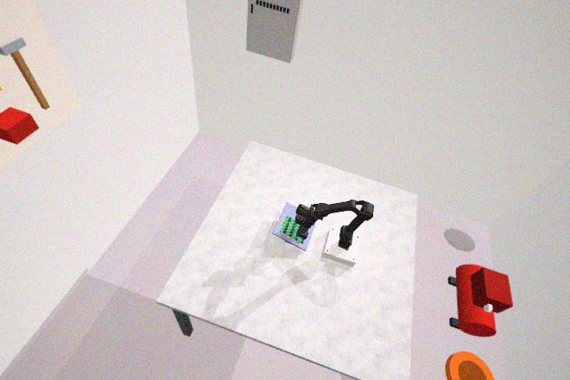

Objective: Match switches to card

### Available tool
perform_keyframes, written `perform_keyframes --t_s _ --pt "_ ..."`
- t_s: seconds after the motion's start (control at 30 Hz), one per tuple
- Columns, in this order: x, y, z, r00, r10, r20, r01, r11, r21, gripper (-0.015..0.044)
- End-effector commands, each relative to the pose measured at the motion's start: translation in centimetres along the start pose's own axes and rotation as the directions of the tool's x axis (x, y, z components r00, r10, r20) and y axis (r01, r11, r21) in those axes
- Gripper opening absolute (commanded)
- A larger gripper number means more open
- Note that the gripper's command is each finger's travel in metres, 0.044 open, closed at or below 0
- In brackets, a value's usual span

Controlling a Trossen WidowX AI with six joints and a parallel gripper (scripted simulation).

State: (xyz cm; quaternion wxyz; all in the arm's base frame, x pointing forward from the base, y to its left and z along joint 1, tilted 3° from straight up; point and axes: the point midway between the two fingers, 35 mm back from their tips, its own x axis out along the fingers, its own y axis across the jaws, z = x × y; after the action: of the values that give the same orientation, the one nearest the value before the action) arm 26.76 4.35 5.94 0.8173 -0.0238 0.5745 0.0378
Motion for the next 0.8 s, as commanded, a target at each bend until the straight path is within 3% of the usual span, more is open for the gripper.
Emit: perform_keyframes --t_s 0.0,0.63,0.77 --pt "0.2 0.0 0.0 1.0 0.003 -0.004 -0.003 1.0 -0.004 0.0" --pt "0.5 0.0 -0.1 1.0 0.003 -0.004 -0.003 1.0 -0.004 0.0" --pt "-3.7 0.0 0.4 1.0 0.002 -0.019 -0.002 1.0 -0.002 0.0"
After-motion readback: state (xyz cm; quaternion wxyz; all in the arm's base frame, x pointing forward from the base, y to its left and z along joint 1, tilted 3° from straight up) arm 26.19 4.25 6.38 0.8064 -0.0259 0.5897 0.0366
